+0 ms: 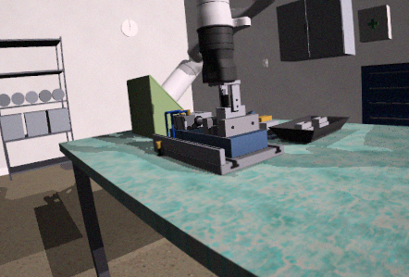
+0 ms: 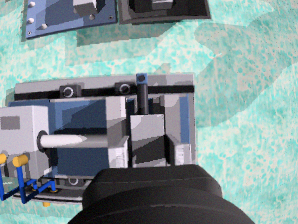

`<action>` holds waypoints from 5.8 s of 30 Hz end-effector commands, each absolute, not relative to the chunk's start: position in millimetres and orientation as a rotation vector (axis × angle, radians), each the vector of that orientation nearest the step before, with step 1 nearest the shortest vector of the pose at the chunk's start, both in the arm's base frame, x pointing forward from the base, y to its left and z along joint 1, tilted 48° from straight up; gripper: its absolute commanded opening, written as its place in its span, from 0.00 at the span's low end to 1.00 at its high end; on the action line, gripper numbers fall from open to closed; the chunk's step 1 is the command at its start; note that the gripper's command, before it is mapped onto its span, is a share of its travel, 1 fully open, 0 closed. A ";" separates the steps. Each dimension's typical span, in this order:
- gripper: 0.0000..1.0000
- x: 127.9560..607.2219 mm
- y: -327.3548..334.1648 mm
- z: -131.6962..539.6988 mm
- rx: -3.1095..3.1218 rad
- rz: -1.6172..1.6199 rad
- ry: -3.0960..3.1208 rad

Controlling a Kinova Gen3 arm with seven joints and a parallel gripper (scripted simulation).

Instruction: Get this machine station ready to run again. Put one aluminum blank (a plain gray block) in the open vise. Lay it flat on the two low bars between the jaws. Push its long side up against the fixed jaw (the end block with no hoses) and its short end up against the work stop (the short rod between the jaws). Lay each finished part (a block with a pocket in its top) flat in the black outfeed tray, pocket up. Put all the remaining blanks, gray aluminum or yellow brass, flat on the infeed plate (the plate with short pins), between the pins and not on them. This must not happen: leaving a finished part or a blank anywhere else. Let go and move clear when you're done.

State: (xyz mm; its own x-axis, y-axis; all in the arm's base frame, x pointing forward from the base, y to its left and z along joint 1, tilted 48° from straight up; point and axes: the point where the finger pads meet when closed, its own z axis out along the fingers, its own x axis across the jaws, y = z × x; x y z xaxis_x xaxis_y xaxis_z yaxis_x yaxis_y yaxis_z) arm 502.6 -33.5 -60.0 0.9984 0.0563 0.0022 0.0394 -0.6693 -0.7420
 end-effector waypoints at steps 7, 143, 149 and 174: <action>0.00 504.9 -32.8 -57.2 -2.304 0.028 -0.051; 1.00 504.2 -31.2 -58.5 -2.304 0.031 -0.044; 1.00 504.2 -31.2 -58.5 -2.304 0.031 -0.044; 1.00 505.3 -33.6 -56.1 -2.305 0.029 -0.048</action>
State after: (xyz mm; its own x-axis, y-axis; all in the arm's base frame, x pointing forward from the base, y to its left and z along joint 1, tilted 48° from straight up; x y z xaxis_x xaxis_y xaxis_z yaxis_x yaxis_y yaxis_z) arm 502.3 -32.0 -59.7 0.9986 0.0528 -0.0035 0.0328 -0.6691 -0.7424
